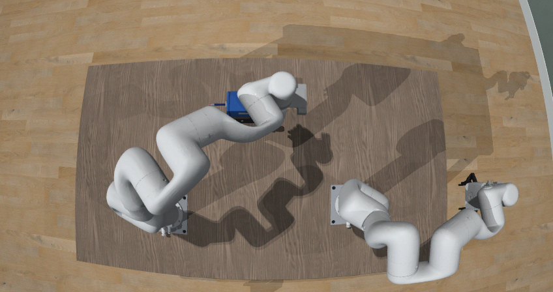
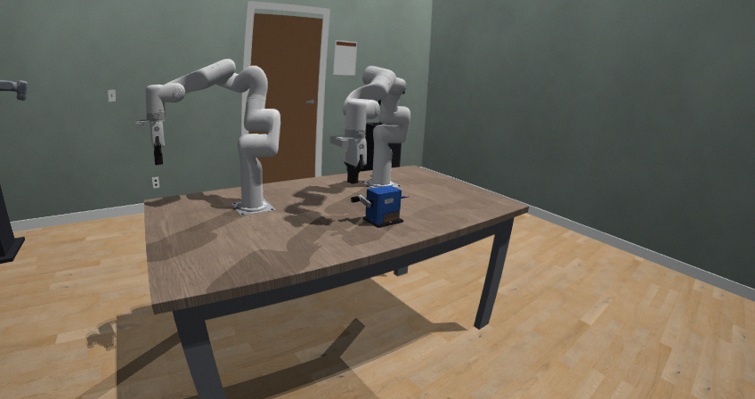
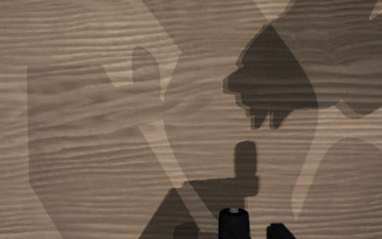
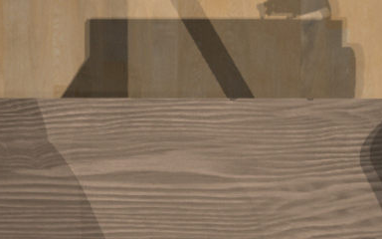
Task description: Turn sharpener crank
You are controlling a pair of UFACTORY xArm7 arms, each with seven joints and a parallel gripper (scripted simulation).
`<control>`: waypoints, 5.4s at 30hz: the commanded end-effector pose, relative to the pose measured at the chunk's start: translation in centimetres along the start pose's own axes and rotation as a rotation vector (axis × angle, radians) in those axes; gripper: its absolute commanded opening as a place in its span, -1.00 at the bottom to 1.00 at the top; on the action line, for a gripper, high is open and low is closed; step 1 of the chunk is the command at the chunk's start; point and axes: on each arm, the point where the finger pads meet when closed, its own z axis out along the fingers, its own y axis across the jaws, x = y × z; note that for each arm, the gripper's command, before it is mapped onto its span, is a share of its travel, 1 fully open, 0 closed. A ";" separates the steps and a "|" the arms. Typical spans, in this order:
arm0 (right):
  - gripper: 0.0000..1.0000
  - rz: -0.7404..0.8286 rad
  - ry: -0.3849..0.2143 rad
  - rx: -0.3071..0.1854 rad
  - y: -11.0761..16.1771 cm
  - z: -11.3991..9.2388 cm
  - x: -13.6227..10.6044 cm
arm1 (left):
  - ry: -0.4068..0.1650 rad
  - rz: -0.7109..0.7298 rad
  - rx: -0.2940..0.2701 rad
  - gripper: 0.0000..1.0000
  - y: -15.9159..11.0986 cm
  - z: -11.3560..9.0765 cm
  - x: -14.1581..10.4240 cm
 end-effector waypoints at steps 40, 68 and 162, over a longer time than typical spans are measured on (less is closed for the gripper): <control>1.00 0.000 0.004 0.001 0.0 -0.1 0.1 | 0.003 -0.011 0.006 0.10 -0.1 0.6 0.1; 1.00 0.000 0.004 0.001 0.0 -0.1 0.1 | 0.003 -0.011 0.006 0.10 -0.1 4.0 0.2; 1.00 0.000 0.004 0.001 0.0 -0.1 0.1 | 0.003 -0.011 0.005 0.10 -0.1 8.7 0.2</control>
